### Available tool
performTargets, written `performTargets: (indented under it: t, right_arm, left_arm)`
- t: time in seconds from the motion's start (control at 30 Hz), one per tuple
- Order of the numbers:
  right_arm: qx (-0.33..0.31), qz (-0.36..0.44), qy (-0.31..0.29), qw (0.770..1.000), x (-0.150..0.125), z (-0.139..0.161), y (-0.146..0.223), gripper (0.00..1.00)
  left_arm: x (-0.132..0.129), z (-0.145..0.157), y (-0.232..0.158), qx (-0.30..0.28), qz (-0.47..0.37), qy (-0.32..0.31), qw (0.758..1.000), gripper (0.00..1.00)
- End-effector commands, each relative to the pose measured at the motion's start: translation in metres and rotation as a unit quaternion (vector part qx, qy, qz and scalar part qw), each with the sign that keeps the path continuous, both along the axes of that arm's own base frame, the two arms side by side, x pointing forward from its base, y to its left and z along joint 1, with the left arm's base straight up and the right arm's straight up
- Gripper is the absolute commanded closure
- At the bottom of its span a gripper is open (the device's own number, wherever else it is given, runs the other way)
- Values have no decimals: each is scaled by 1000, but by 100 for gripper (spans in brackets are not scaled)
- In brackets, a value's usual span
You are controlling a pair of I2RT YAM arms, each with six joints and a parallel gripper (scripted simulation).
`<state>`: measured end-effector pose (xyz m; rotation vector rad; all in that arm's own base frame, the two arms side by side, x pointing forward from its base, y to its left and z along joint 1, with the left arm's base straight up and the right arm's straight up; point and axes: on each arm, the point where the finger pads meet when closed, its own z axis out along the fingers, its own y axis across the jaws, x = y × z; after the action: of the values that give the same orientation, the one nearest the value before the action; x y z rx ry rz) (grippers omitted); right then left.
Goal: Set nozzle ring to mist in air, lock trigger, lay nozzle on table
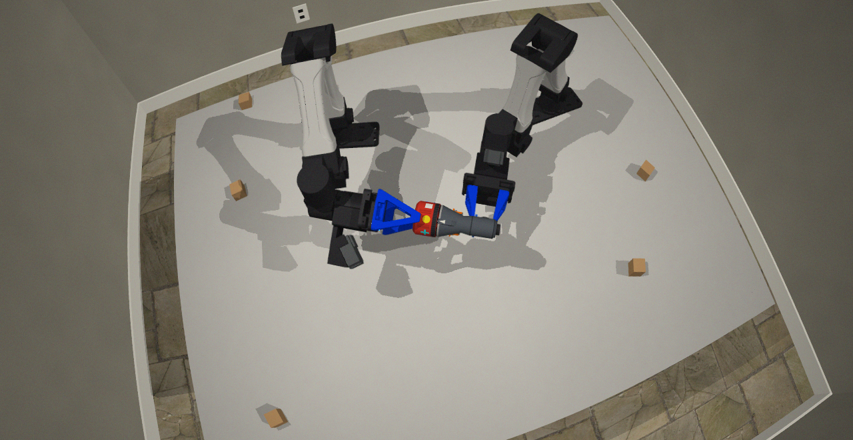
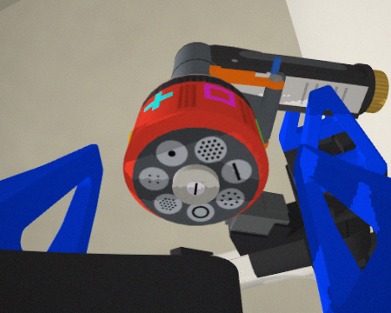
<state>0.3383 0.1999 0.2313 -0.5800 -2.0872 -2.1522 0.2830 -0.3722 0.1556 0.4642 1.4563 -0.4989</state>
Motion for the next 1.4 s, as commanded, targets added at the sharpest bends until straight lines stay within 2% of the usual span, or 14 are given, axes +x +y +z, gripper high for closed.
performTargets:
  t: [0.0,0.37,0.4,0.47,0.57,1.03,1.1,1.33,1.37]
  right_arm:
    - [0,2,-8,1000,-9,5,-15,13]
    - [-1,2,-10,1000,-15,6,-44,13]
    - [-1,2,-22,1000,-13,13,-48,13]
    - [0,2,-5,1000,-19,3,-54,13]
    - [-2,2,-17,1000,-18,10,-64,13]
    - [0,16,-4,1000,-23,1,-54,13]
    - [-2,16,-19,1000,-19,11,-55,13]
    - [0,6,6,1000,-9,-5,-59,13]
    - [-1,6,-5,1000,-11,2,-59,13]
  left_arm:
    - [1,58,-1,-89,0,-44,995,64]
    - [1,58,-1,-89,0,-44,995,64]
    - [1,58,-1,-89,0,-44,995,64]
    - [1,58,-1,-89,0,-44,995,64]
    - [1,58,-1,-89,0,-44,995,64]
    - [1,58,-1,-89,0,-44,995,64]
    - [1,58,-1,-89,0,-44,995,64]
    - [2,58,-1,-89,0,-44,995,64]
    - [2,58,-1,-89,0,-44,995,64]
